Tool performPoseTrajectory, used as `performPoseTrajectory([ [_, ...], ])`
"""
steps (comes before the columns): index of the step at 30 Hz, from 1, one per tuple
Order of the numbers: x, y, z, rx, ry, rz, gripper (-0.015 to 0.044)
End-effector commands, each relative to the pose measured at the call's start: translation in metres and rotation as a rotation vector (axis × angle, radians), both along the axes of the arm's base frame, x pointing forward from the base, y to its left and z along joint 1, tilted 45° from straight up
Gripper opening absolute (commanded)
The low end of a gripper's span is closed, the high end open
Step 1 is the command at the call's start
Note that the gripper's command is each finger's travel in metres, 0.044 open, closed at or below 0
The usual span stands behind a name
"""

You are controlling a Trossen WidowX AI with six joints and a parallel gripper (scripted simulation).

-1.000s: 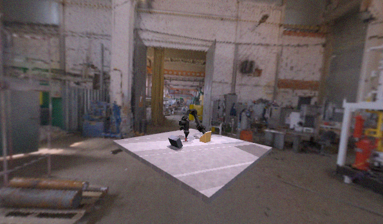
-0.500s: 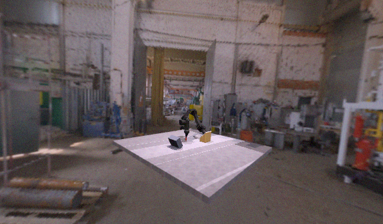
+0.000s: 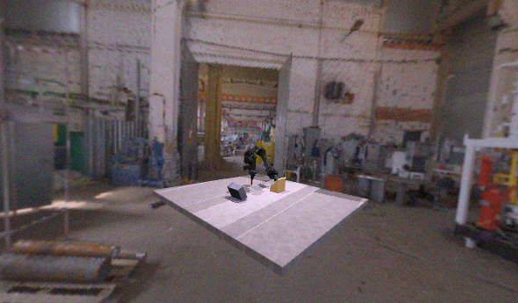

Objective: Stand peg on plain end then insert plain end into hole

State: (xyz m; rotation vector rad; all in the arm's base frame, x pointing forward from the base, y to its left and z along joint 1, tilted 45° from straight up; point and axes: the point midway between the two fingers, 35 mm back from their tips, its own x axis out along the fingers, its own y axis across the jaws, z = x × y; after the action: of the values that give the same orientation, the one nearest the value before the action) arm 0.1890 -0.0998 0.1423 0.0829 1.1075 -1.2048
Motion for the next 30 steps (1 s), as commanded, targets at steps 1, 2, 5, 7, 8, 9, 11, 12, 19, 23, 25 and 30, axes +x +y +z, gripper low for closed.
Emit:
performPoseTrajectory([
  [1, 0.001, 0.008, 0.007, 0.001, 0.004, -0.003, 0.0],
  [2, 0.002, 0.01, 0.009, 0.0, 0.004, -0.003, 0.0],
  [5, 0.002, 0.014, 0.014, -0.003, 0.004, -0.002, 0.0],
  [7, 0.003, 0.014, 0.013, -0.002, 0.001, 0.001, 0.0],
  [8, 0.003, 0.015, 0.012, -0.002, -0.002, 0.004, 0.0],
  [9, 0.004, 0.015, 0.011, -0.001, -0.005, 0.006, 0.0],
  [11, 0.006, 0.015, 0.009, 0.001, -0.012, 0.013, 0.0],
  [12, 0.007, 0.015, 0.008, 0.002, -0.015, 0.017, 0.0],
  [19, 0.013, 0.017, 0.001, 0.008, -0.041, 0.042, 0.0],
  [23, 0.017, 0.018, -0.003, 0.011, -0.056, 0.057, 0.0],
  [25, 0.019, 0.019, -0.005, 0.012, -0.063, 0.064, 0.0],
  [30, 0.023, 0.02, -0.01, 0.015, -0.082, 0.082, 0.0],
])
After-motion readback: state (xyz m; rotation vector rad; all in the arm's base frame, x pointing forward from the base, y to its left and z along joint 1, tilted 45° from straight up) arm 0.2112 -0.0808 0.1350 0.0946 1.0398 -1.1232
